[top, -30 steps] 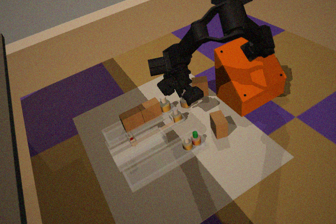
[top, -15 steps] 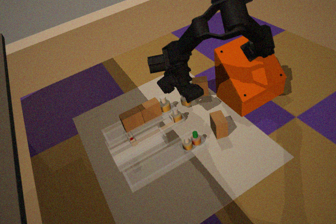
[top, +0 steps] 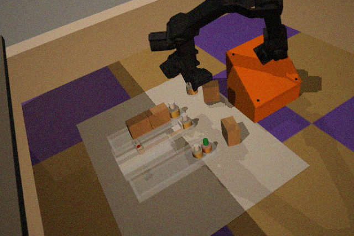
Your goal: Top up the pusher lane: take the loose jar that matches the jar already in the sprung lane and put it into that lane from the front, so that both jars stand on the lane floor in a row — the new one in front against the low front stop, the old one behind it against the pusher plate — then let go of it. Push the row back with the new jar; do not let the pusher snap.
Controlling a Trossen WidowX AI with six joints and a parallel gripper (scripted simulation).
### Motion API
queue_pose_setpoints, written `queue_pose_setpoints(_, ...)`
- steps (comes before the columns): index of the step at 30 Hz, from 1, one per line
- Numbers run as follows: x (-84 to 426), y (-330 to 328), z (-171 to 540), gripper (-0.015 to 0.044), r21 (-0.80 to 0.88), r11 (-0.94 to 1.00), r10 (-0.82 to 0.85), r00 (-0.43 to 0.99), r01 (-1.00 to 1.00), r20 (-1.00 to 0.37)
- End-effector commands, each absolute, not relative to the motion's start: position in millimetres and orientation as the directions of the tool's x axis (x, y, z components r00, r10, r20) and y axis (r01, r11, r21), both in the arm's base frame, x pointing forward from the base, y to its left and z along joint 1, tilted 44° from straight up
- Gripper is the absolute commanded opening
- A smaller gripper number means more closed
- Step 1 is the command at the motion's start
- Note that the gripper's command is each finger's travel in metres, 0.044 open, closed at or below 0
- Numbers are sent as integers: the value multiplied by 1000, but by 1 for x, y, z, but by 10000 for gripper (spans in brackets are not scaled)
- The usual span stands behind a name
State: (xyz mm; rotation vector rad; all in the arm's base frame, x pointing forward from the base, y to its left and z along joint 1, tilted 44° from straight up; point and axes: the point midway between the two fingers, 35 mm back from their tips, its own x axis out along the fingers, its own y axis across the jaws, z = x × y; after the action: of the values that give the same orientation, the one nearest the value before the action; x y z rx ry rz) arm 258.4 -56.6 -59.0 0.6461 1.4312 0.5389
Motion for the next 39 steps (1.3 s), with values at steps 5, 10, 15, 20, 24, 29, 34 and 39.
queue_pose_setpoints(5,265,-45,-57,0,688,725,685,70,38,-726)
queue_pose_setpoints(10,276,-22,-60,0,688,724,685,71,40,-725)
queue_pose_setpoints(15,283,2,-63,0,694,719,691,70,41,-720)
queue_pose_setpoints(20,284,7,-65,0,695,718,692,70,41,-719)
queue_pose_setpoints(24,285,14,-73,0,695,718,692,70,42,-719)
queue_pose_setpoints(29,286,22,-81,0,696,717,693,70,42,-718)
queue_pose_setpoints(34,286,22,-81,0,696,717,693,70,42,-718)
queue_pose_setpoints(39,288,22,-81,0,696,717,693,70,41,-718)
